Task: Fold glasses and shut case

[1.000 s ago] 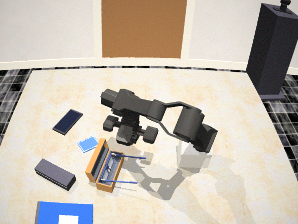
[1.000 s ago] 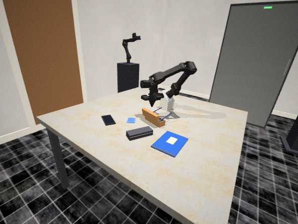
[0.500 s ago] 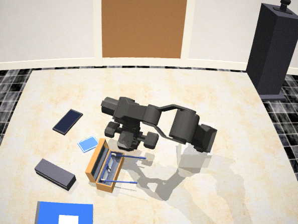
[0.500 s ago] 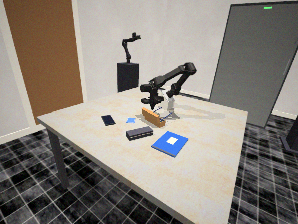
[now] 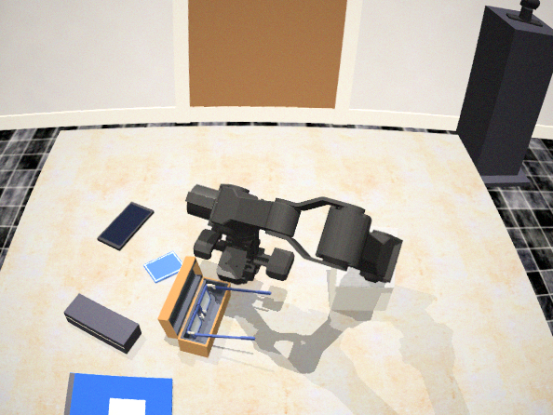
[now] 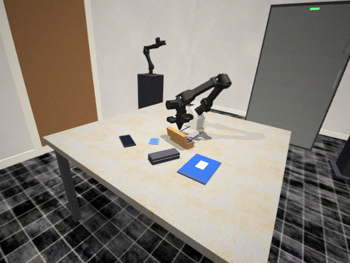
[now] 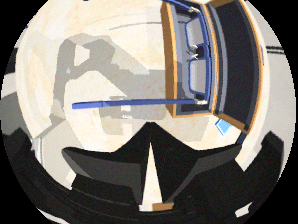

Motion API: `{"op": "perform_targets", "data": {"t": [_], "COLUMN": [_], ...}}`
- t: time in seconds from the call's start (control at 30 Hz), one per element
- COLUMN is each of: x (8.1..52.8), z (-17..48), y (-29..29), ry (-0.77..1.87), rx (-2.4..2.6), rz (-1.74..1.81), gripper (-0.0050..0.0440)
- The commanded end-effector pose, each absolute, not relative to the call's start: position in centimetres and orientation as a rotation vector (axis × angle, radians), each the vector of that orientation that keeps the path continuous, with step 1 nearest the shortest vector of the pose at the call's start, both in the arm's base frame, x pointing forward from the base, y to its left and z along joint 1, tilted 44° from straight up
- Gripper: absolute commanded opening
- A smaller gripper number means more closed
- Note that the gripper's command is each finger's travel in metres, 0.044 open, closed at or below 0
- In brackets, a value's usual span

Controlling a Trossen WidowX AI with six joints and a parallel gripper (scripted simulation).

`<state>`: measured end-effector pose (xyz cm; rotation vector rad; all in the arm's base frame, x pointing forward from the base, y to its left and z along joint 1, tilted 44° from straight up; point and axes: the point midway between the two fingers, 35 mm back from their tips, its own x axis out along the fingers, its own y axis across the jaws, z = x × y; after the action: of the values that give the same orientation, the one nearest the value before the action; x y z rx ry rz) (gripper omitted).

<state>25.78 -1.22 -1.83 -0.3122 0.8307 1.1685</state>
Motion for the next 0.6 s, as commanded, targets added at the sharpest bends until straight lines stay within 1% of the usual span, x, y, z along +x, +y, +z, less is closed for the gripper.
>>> {"op": "perform_targets", "data": {"t": [0.0, 0.57], "x": [25.98, 26.41], "z": [-1.46, -0.75], "y": [-0.93, -0.29], "ry": [0.827, 0.827], "rx": [-0.313, -0.313], "rz": [1.167, 1.167], "gripper": [0.0000, 0.0000]}}
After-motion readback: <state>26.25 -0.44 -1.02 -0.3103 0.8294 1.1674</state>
